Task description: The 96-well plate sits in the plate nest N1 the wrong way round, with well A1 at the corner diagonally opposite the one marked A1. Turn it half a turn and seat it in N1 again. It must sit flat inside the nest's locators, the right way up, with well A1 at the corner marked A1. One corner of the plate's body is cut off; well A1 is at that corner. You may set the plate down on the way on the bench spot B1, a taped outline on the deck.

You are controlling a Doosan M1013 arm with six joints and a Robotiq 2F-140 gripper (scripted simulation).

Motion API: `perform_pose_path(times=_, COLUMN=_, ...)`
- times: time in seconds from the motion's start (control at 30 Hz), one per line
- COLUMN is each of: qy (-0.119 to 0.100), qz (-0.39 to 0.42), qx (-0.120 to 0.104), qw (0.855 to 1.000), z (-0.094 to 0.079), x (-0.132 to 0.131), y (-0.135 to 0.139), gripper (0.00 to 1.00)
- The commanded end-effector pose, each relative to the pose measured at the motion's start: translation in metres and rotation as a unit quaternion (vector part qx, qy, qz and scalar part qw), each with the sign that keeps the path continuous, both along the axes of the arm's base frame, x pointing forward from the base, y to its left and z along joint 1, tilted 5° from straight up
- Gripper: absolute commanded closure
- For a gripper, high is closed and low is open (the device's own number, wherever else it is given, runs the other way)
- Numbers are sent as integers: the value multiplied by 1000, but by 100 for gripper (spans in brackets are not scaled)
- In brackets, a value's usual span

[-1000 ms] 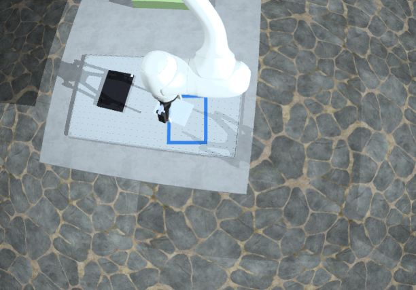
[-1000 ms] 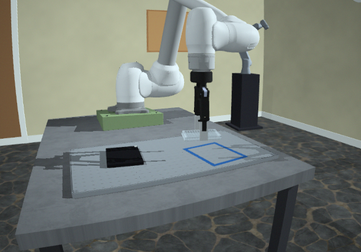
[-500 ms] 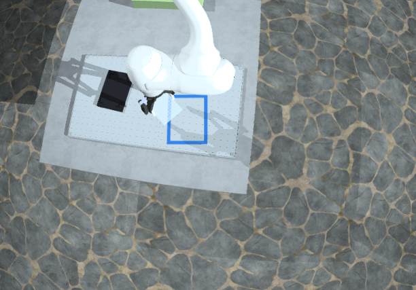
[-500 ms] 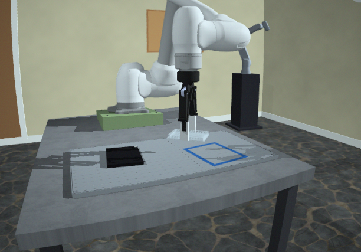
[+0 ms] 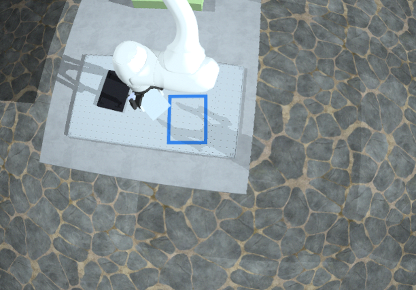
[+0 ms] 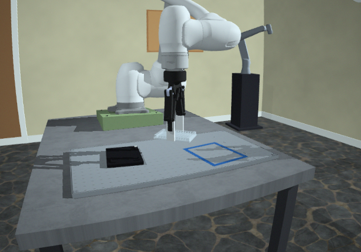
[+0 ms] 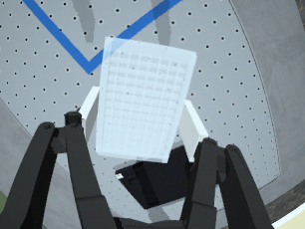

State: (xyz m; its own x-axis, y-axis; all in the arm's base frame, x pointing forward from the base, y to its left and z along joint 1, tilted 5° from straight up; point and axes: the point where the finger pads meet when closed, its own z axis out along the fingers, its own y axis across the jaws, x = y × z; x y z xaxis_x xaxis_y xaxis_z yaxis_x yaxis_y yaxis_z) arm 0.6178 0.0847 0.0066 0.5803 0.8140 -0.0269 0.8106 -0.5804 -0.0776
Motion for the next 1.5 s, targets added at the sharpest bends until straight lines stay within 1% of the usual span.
perform_pose_path(times=0.0, qy=0, qz=0, qx=0, qw=1000, z=0, x=-1, y=-8, gripper=100)
perform_pose_path(times=0.4, qy=0, qz=0, qx=0, qw=1000, z=1, x=-7, y=-48, gripper=100)
perform_pose_path(times=0.47, qy=0, qz=0, qx=0, qw=1000, z=1, x=-7, y=-48, gripper=100)
perform_pose_path(times=0.97, qy=0, qz=0, qx=0, qw=1000, z=3, x=-15, y=-97, gripper=100)
perform_pose_path(times=1.03, qy=0, qz=0, qx=0, qw=1000, z=3, x=-15, y=-97, gripper=100)
perform_pose_path(times=1.47, qy=0, qz=0, qx=0, qw=1000, z=4, x=-22, y=-140, gripper=100)
